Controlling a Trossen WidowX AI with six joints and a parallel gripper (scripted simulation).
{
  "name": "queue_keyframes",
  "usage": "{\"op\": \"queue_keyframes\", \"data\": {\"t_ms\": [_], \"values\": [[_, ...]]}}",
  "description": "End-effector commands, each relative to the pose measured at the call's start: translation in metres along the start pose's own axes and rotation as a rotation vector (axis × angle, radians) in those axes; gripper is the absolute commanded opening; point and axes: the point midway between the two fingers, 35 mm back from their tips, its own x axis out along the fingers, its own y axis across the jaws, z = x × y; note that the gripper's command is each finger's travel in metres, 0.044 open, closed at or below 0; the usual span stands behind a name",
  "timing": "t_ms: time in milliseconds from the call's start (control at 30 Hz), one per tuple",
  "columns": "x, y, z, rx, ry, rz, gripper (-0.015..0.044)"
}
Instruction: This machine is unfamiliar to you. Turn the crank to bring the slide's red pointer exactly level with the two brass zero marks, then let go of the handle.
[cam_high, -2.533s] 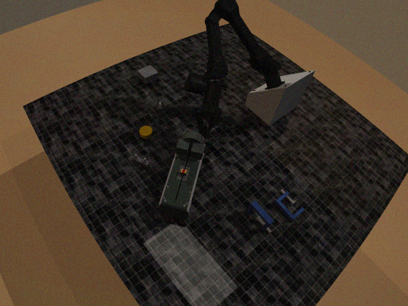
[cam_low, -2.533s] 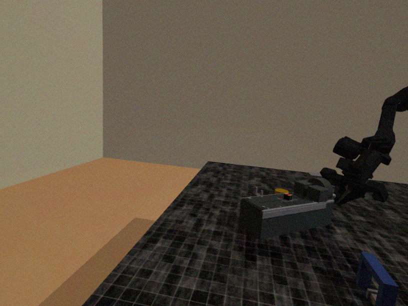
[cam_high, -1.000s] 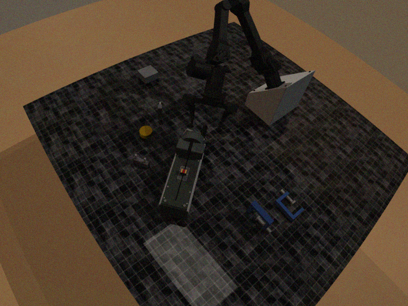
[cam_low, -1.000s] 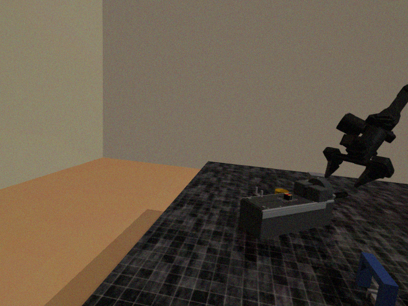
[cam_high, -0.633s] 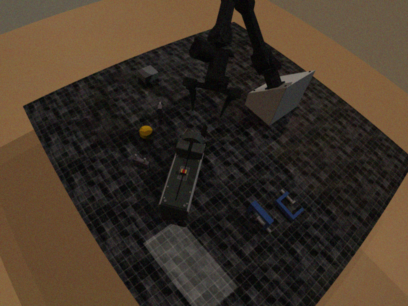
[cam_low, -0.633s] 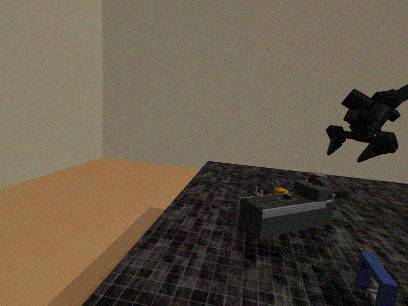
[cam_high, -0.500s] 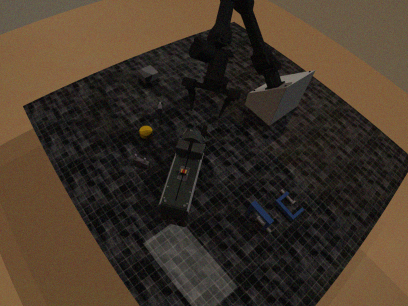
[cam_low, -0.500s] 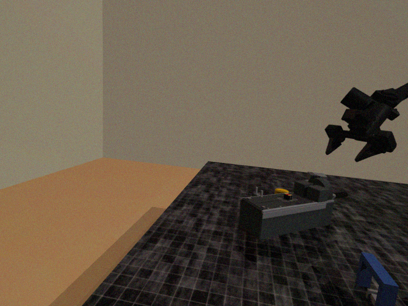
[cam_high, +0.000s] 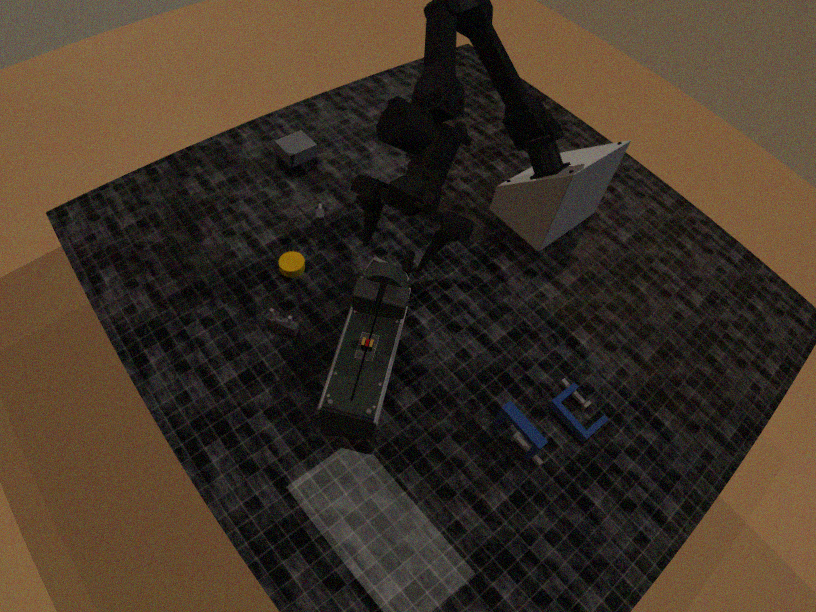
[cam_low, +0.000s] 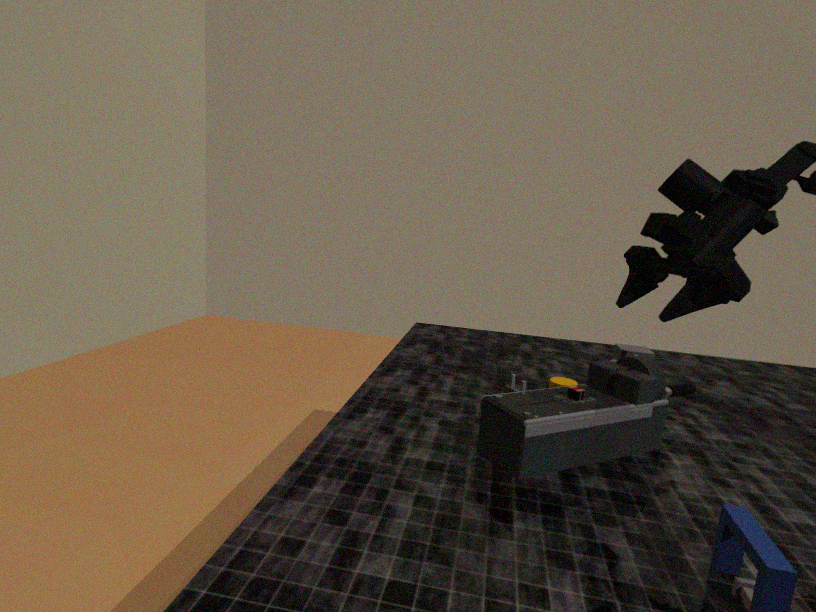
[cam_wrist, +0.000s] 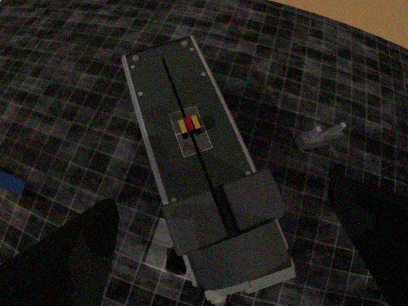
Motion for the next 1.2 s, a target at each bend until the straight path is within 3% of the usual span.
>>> {"op": "queue_keyframes", "data": {"t_ms": [0, 300, 533, 1167], "values": [[0.010, 0.006, 0.014, 0.049, -0.001, -0.043, 0.0440], [0.031, 0.021, 0.034, 0.137, -0.005, -0.120, 0.0440], [0.073, 0.021, -0.004, 0.135, -0.004, -0.121, 0.0440], [0.074, 0.021, -0.005, 0.135, -0.004, -0.121, 0.0440]]}}
